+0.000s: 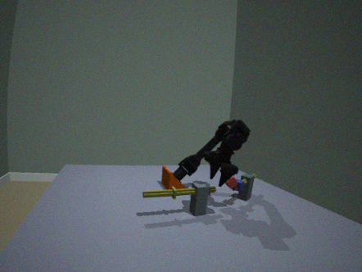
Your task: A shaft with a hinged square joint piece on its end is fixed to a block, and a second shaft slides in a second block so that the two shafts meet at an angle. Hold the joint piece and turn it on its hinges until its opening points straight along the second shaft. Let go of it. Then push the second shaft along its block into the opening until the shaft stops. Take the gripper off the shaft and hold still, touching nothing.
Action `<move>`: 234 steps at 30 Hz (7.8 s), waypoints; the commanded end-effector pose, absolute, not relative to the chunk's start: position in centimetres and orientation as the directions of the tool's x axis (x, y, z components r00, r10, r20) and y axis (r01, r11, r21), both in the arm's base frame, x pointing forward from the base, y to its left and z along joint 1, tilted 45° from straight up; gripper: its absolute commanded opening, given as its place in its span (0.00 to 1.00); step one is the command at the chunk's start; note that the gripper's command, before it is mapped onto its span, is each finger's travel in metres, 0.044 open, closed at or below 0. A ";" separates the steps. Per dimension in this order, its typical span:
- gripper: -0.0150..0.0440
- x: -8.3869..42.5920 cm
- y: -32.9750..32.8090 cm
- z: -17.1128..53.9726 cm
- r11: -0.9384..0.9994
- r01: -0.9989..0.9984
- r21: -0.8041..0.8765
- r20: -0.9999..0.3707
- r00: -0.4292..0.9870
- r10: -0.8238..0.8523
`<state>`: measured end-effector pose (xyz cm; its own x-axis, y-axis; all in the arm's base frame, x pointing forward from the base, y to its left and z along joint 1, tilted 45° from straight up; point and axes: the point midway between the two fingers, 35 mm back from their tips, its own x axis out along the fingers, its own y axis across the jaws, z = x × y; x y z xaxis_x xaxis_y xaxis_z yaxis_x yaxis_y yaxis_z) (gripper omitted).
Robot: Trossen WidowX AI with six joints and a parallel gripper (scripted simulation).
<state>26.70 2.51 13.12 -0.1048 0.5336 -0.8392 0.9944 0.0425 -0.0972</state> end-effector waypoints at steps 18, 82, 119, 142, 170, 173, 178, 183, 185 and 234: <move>1.00 26.7 7.6 16.8 0.047 0.995 -0.085 -0.837 -0.097 0.538; 0.56 26.5 8.7 15.2 0.047 0.995 -0.085 -0.837 -0.097 0.539; 0.56 26.5 8.7 15.2 0.047 0.995 -0.085 -0.837 -0.097 0.539; 0.50 26.5 8.7 15.1 0.049 0.995 -0.085 -0.839 -0.098 0.536; 0.25 26.6 8.9 13.9 0.080 0.995 -0.056 -0.678 -0.097 0.728; 0.25 26.6 8.9 13.7 0.087 0.995 -0.050 -0.639 -0.099 0.763; 0.25 26.7 9.1 13.3 0.101 0.994 -0.036 -0.569 -0.104 0.816; 0.25 26.7 9.2 13.2 0.110 0.994 -0.025 -0.532 -0.106 0.840; 0.25 26.7 9.3 13.1 0.112 0.993 -0.023 -0.516 -0.108 0.850; 1.00 26.7 9.3 13.1 0.117 0.993 -0.016 -0.506 -0.109 0.856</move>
<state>26.75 9.28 13.06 -0.1087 0.8562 -0.5052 0.9930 0.1167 -0.0158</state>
